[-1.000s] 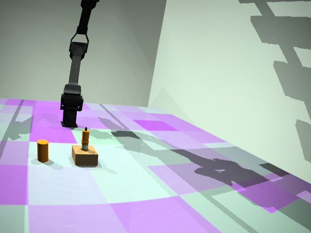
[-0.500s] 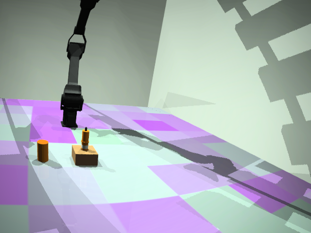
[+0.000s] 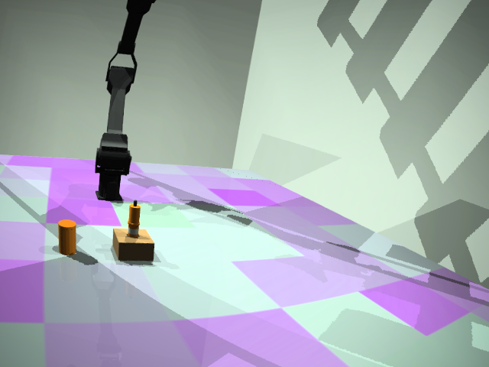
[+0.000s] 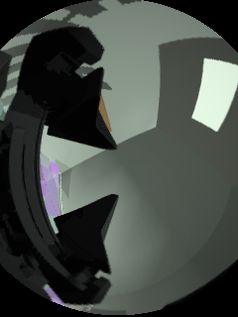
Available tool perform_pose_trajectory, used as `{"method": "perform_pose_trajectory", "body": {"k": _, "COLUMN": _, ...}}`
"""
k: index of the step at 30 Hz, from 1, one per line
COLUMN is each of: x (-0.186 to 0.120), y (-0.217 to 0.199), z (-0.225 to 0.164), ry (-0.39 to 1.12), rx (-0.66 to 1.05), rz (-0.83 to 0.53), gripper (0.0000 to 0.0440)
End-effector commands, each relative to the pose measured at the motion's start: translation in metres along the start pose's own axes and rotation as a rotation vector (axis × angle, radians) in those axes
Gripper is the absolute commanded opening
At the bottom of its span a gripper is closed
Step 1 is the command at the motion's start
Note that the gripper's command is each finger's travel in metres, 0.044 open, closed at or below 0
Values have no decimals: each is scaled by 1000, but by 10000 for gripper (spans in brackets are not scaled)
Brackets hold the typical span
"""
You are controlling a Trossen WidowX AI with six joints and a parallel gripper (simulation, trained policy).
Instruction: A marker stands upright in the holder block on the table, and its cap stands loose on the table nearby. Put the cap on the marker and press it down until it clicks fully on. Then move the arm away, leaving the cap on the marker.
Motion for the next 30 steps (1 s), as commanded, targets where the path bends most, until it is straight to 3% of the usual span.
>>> {"method": "perform_pose_trajectory", "body": {"k": 1, "x": 1, "y": 7, "z": -8, "ry": 31, "rx": -5, "rz": 33, "gripper": 307}}
{"method": "perform_pose_trajectory", "body": {"k": 30, "x": -8, "y": 50, "z": -74, "ry": 289, "rx": -56, "rz": 214, "gripper": 312}}
Point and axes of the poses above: the point midway between the two fingers, 35 mm back from their tips, its own x axis out along the fingers, its own y axis across the jaws, z = x × y, the point moved 3 cm from there along -x, back along the fingers, and after that the axes turned 10 degrees about -x, right-handed, at the moved point
